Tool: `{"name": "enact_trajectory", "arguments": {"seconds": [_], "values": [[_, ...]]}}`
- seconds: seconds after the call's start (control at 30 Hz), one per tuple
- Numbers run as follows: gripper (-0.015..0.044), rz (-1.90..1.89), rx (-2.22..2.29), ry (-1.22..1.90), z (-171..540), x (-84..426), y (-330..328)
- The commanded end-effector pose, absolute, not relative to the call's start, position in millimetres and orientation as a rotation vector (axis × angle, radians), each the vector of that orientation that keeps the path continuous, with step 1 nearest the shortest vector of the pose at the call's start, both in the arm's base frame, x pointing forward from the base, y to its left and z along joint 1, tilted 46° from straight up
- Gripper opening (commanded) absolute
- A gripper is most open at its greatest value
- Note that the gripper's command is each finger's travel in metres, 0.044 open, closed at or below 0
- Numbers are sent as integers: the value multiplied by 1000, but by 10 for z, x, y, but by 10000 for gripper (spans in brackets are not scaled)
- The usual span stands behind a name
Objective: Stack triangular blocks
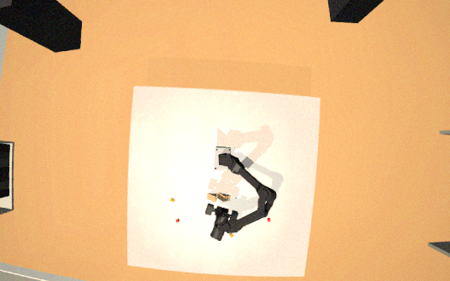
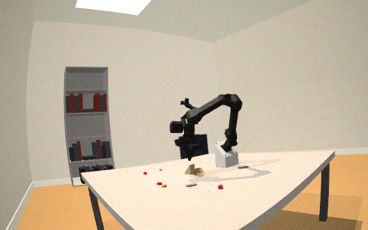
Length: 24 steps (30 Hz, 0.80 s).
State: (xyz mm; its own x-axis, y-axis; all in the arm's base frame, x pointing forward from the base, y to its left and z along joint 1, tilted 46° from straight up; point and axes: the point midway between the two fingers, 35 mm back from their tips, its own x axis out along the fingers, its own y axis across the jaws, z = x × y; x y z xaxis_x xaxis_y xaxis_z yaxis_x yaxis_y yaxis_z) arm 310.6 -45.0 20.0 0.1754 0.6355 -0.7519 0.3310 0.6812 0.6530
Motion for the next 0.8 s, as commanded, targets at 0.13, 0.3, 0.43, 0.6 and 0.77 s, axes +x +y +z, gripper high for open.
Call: {"name": "enact_trajectory", "arguments": {"seconds": [0.13,0.3,0.43,0.6,0.77], "values": [[0,384,853,1453,159,3156,-222],[0,383,853,1453,129,3164,-194],[0,383,853,1453,82,3177,-150],[0,383,853,1453,23,3191,-94],[0,383,853,1453,-35,3203,-37]]}}
